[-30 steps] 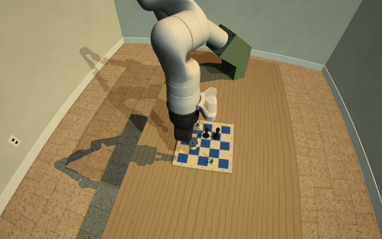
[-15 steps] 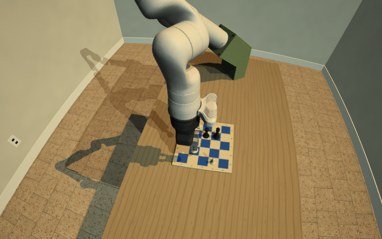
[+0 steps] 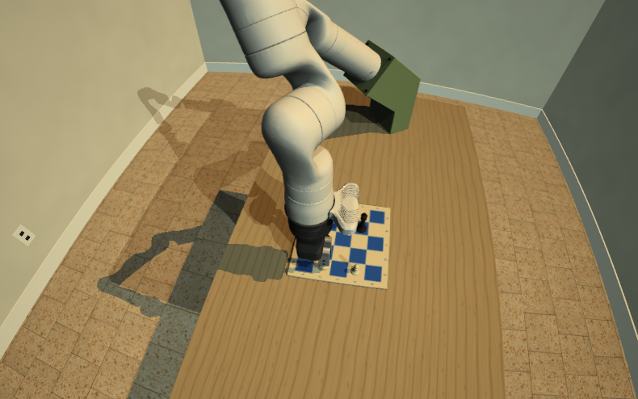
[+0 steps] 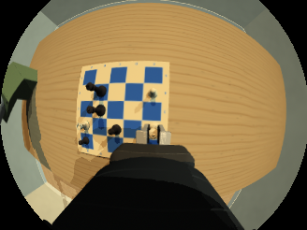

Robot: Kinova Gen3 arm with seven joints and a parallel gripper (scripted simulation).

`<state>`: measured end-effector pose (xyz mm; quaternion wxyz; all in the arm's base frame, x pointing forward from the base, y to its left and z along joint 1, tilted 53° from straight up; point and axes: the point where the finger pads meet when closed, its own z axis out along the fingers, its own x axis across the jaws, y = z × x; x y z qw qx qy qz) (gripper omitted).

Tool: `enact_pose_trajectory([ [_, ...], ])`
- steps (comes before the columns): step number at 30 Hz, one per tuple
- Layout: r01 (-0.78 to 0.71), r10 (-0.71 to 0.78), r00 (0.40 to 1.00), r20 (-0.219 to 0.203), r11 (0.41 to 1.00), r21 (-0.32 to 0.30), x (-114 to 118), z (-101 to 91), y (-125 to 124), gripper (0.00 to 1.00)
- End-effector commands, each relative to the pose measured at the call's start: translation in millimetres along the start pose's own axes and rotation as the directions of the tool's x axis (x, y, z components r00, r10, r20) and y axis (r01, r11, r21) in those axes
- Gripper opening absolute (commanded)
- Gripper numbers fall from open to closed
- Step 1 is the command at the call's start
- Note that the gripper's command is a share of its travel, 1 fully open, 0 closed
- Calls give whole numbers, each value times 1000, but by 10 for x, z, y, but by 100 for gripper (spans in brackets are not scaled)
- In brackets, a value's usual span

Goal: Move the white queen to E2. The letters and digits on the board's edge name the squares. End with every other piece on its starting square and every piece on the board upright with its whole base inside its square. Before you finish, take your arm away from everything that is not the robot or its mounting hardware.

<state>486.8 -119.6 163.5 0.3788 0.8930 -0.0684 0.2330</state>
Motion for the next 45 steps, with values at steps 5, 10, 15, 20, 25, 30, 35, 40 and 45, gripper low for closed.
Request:
enact_pose_trajectory([
  [5, 1, 0, 1000, 12, 1000, -18, -43, 170, 59, 0],
  [10, 1, 0, 1000, 12, 1000, -18, -43, 182, 60, 0],
  [15, 1, 0, 1000, 12, 1000, -18, -43, 182, 60, 0],
  [20, 1, 0, 1000, 12, 1000, -18, -43, 182, 60, 0],
  [25, 1, 0, 1000, 12, 1000, -18, -43, 182, 60, 0],
  [30, 1, 0, 1000, 12, 1000, -18, -43, 182, 60, 0],
  [35, 1, 0, 1000, 12, 1000, -18, -43, 182, 60, 0],
  [40, 1, 0, 1000, 12, 1000, -18, -43, 182, 60, 0],
  [45, 1, 0, 1000, 12, 1000, -18, -43, 182, 60, 0],
])
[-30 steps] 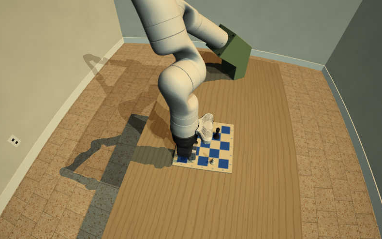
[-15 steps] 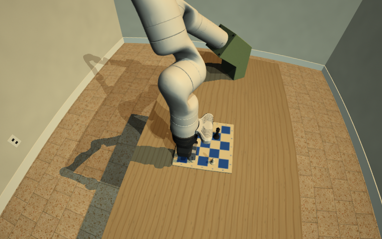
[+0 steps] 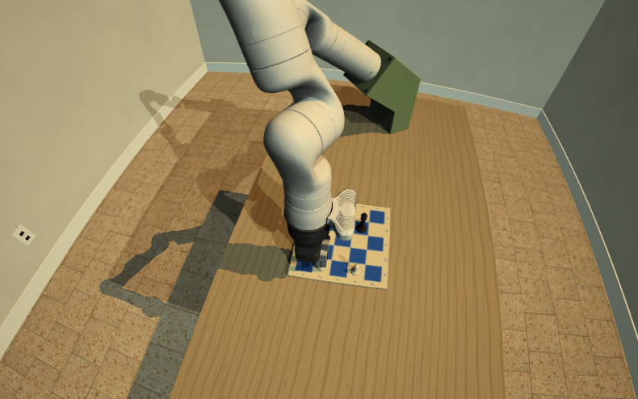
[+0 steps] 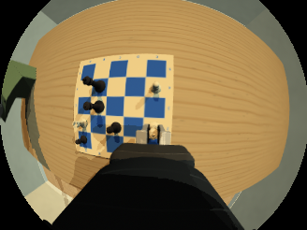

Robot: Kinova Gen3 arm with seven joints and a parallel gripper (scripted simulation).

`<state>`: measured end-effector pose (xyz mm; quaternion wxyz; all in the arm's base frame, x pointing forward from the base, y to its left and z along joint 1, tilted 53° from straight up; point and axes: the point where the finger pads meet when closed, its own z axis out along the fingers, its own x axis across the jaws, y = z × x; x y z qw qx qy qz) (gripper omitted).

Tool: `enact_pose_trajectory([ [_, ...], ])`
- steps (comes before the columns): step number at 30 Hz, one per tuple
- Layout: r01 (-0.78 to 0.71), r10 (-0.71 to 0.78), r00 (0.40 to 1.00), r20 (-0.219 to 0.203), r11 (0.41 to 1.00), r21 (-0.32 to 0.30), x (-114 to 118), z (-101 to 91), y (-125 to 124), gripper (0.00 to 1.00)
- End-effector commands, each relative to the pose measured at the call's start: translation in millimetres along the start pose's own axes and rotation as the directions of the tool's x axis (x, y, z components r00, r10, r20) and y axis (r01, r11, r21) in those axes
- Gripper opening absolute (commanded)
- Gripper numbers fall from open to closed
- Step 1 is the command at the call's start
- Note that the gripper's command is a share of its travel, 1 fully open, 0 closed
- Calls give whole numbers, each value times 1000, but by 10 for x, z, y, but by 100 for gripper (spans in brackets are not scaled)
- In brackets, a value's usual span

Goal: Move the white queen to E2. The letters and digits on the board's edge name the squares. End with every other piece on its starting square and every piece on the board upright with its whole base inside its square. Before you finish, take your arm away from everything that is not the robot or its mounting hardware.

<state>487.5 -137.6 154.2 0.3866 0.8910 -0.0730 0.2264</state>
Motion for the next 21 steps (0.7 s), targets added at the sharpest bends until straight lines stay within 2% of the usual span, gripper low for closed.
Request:
enact_pose_trajectory([
  [1, 0, 0, 1000, -1, 1000, 1, 4, -4, -4, 0],
  [21, 0, 0, 1000, -1, 1000, 1, 4, 34, -4, 0],
])
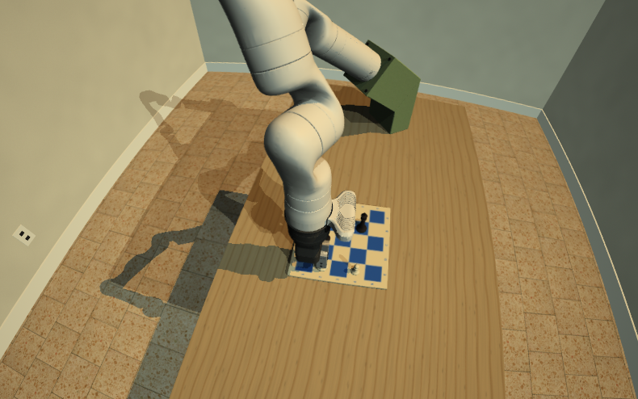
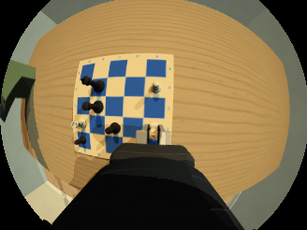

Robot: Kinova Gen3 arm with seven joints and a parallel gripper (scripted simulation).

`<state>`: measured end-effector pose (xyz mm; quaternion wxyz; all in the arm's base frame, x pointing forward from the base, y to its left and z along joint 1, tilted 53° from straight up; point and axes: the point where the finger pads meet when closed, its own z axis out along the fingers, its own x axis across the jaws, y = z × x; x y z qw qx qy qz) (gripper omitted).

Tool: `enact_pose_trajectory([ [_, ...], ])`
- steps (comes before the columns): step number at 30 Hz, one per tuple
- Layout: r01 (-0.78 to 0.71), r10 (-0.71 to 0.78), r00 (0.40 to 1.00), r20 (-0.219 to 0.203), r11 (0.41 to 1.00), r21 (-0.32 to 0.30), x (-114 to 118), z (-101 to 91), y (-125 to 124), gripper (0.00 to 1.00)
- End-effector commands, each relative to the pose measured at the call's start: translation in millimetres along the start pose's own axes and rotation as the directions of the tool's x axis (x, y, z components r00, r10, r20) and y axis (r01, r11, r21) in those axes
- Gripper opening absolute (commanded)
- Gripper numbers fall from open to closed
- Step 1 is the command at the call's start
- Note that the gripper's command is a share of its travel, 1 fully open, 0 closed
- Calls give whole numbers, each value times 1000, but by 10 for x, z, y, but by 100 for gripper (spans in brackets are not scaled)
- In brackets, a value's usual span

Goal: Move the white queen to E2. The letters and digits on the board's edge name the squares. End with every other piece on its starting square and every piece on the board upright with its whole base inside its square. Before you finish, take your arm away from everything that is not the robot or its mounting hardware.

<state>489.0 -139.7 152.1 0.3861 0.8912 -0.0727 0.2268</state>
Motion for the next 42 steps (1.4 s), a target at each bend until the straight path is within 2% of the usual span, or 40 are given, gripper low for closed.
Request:
enact_pose_trajectory([
  [1, 0, 0, 1000, 0, 1000, 0, 1, 1, -1, 0],
  [39, 0, 0, 1000, 0, 1000, 0, 1, 2, -1, 0],
  [40, 0, 0, 1000, 0, 1000, 0, 1, 2, -1, 16],
  [42, 0, 0, 1000, 0, 1000, 0, 1, 2, -1, 16],
])
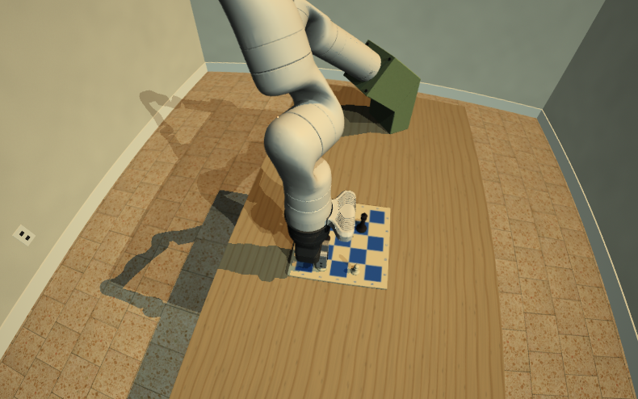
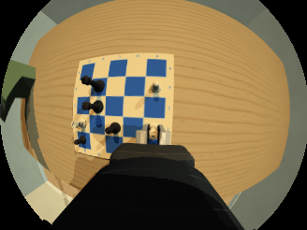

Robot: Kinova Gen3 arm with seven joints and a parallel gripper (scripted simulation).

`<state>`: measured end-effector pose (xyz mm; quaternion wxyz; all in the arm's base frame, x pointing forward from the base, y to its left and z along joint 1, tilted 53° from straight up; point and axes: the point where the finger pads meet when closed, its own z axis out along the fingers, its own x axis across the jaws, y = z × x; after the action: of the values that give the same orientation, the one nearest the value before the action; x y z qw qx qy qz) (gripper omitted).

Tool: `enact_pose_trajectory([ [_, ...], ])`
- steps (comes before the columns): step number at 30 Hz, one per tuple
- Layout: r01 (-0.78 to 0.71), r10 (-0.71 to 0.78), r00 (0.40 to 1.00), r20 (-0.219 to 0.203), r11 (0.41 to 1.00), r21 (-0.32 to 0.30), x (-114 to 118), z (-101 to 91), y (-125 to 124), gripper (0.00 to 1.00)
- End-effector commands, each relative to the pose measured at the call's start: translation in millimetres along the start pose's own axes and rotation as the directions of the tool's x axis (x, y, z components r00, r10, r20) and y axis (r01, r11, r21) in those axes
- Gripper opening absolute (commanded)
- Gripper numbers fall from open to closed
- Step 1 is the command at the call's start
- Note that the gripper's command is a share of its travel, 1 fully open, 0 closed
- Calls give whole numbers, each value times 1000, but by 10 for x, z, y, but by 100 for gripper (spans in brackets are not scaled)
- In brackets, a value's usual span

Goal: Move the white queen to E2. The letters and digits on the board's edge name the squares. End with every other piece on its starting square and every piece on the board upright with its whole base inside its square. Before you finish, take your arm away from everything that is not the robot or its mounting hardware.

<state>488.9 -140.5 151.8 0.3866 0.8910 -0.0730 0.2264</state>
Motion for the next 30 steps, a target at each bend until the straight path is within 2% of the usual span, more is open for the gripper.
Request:
enact_pose_trajectory([
  [1, 0, 0, 1000, -1, 1000, 1, 4, -5, -4, 32],
  [3, 0, 0, 1000, -1, 1000, 1, 4, -5, -4, 32],
  [4, 0, 0, 1000, -1, 1000, 1, 4, -5, -4, 48],
  [6, 0, 0, 1000, -1, 1000, 1, 4, -5, -4, 48],
  [7, 0, 0, 1000, -1, 1000, 1, 4, -5, -4, 63],
  [11, 0, 0, 1000, -1, 1000, 1, 4, -5, -4, 63],
  [12, 0, 0, 1000, -1, 1000, 1, 4, -5, -4, 79],
  [23, 0, 0, 1000, -1, 1000, 1, 4, -13, -4, 79],
  [30, 0, 0, 1000, -1, 1000, 1, 4, -123, -4, 79],
])
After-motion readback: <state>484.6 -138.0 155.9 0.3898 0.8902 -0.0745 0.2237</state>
